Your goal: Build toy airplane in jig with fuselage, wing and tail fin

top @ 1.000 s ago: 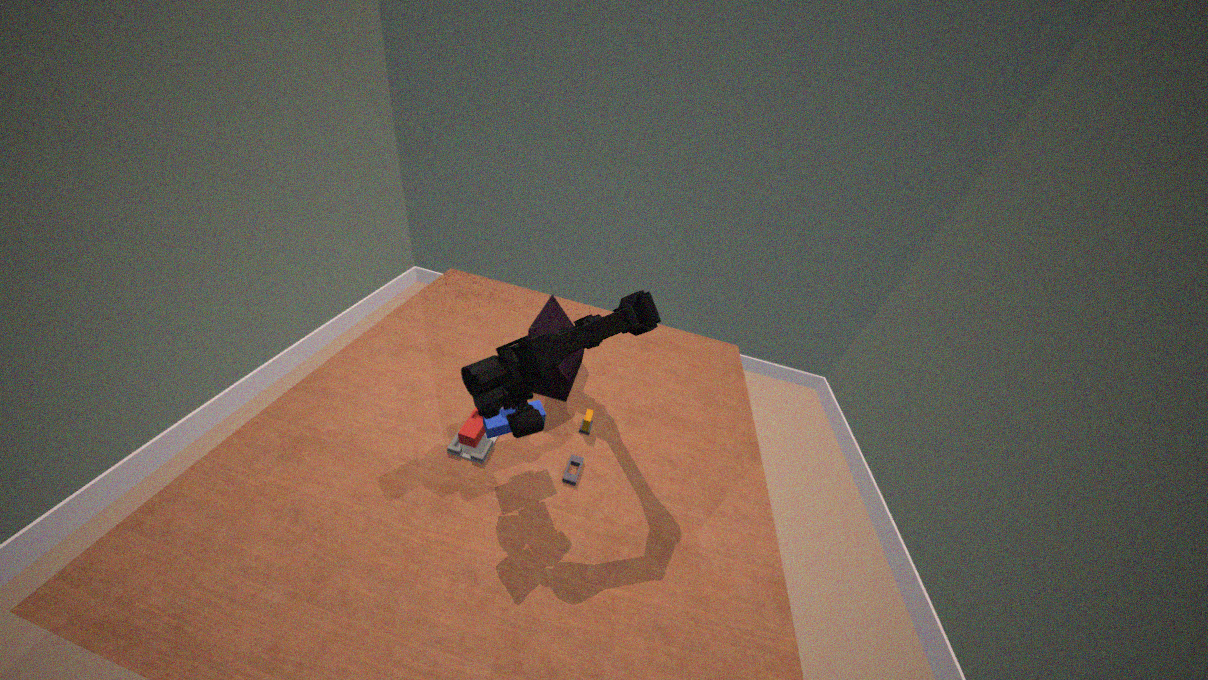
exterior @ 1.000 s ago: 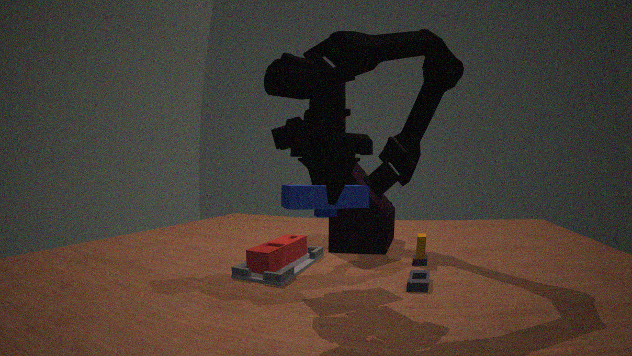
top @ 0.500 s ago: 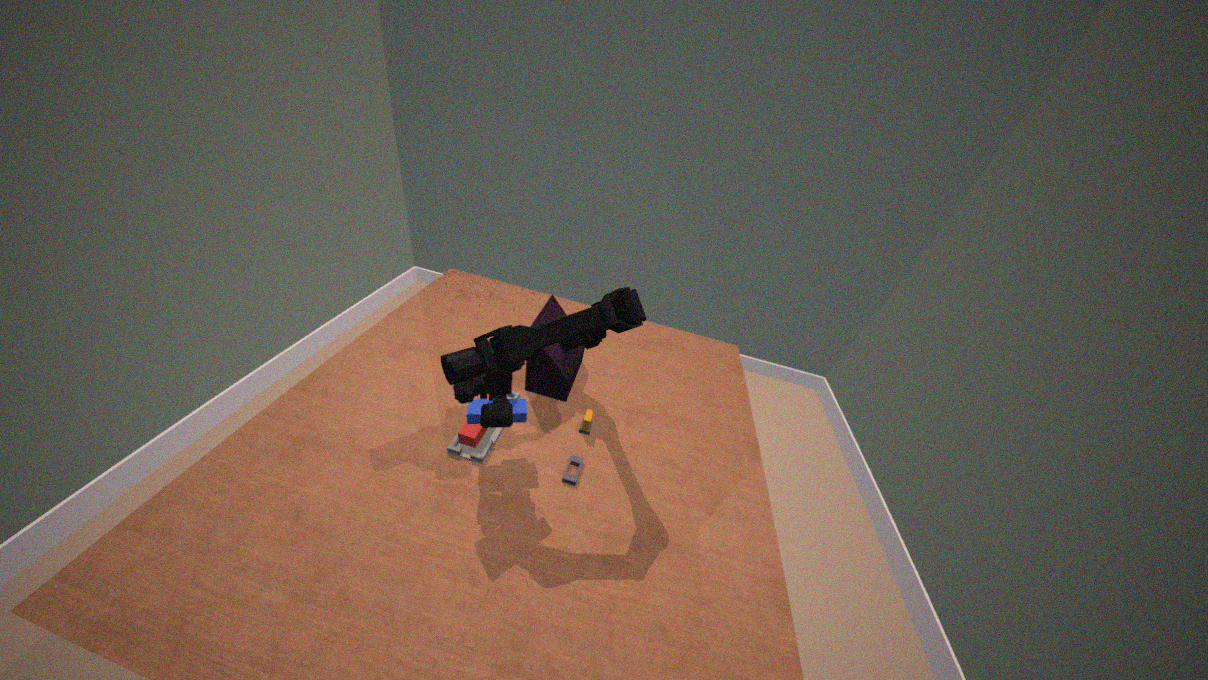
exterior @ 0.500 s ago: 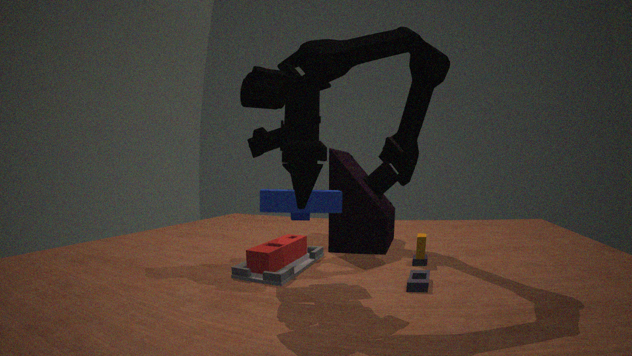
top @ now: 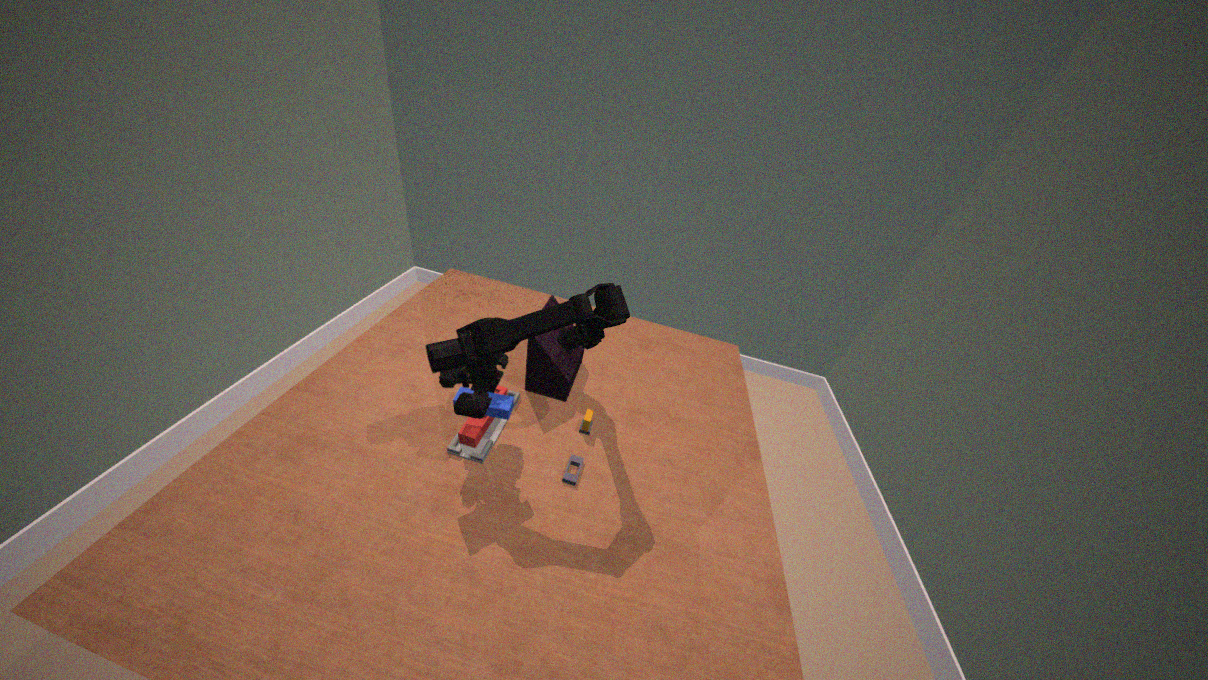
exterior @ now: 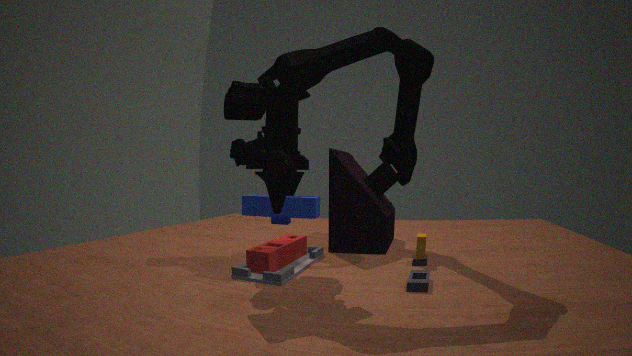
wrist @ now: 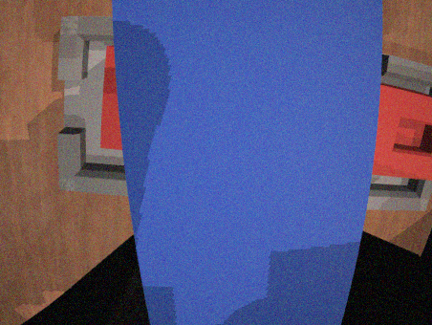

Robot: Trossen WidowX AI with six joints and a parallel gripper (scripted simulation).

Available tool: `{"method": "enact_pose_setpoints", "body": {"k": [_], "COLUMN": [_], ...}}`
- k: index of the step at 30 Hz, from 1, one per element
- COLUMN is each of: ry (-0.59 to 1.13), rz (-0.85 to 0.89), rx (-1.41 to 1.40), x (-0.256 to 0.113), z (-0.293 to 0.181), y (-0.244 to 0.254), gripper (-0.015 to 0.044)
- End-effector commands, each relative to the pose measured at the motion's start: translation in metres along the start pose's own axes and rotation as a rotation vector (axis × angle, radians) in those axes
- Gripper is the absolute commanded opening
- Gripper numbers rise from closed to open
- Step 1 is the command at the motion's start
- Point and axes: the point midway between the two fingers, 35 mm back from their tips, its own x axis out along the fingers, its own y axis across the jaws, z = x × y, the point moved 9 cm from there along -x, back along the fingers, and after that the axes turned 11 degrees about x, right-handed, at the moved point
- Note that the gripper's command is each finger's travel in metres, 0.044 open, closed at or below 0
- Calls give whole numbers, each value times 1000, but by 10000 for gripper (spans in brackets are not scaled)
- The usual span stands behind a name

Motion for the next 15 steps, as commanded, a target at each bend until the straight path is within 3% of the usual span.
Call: {"method": "enact_pose_setpoints", "body": {"k": [1,6,13,15], "ry": [0,3,3,3], "rz": [-3,-3,-3,-3], "rx": [93,156,156,156], "x": [5,8,8,8], "z": [14,24,24,24], "y": [-7,-13,-12,-13], "gripper": [0,0,184,195]}}
